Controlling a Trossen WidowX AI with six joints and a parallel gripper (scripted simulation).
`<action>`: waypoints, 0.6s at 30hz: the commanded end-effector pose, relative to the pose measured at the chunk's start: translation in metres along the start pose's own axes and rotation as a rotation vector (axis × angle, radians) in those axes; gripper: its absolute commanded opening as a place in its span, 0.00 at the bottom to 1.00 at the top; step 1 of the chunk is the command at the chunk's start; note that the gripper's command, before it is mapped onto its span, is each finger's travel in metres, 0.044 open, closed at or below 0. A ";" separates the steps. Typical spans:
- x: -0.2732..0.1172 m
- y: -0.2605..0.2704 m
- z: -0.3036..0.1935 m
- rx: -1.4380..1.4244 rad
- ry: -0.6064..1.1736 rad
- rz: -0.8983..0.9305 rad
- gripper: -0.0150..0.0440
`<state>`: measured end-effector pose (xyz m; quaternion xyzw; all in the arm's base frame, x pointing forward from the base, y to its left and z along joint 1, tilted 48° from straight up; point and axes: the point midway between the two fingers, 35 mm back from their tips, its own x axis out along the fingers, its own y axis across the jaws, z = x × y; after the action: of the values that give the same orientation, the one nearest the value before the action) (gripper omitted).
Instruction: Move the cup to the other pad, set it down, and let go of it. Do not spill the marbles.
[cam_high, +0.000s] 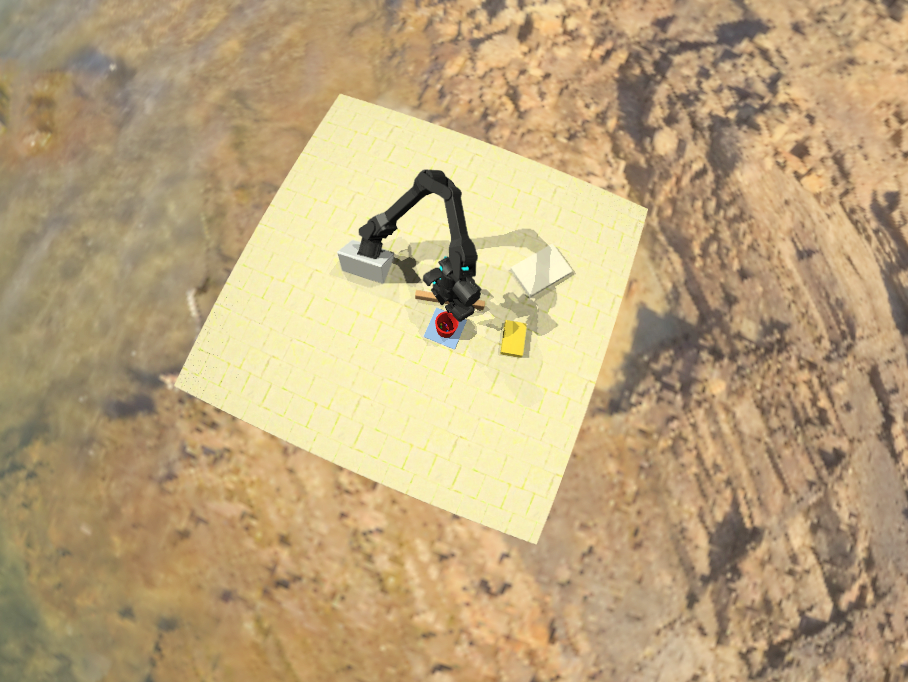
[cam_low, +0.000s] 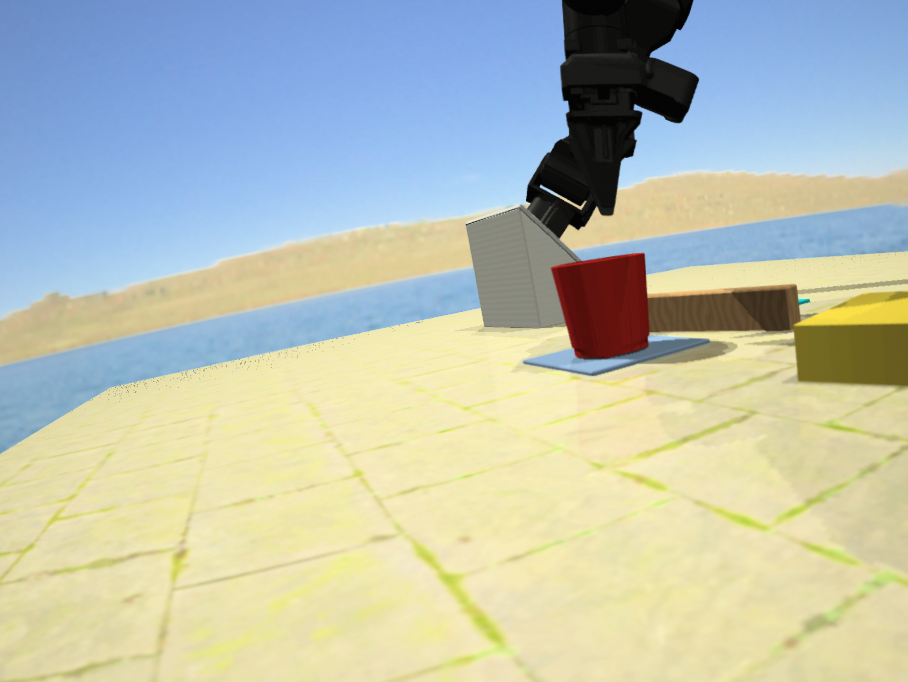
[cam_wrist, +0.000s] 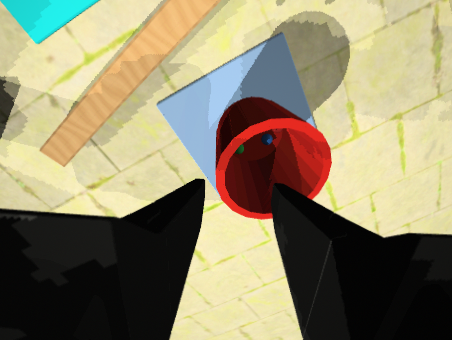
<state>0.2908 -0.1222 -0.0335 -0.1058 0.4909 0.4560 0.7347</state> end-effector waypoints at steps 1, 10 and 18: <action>0.013 0.002 -0.021 -0.021 -0.150 0.143 0.50; 0.014 -0.001 -0.020 -0.021 -0.150 0.143 0.50; 0.024 0.000 -0.019 -0.021 -0.150 0.142 0.50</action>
<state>0.2802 -0.1243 -0.0588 -0.0447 0.4387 0.5182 0.7328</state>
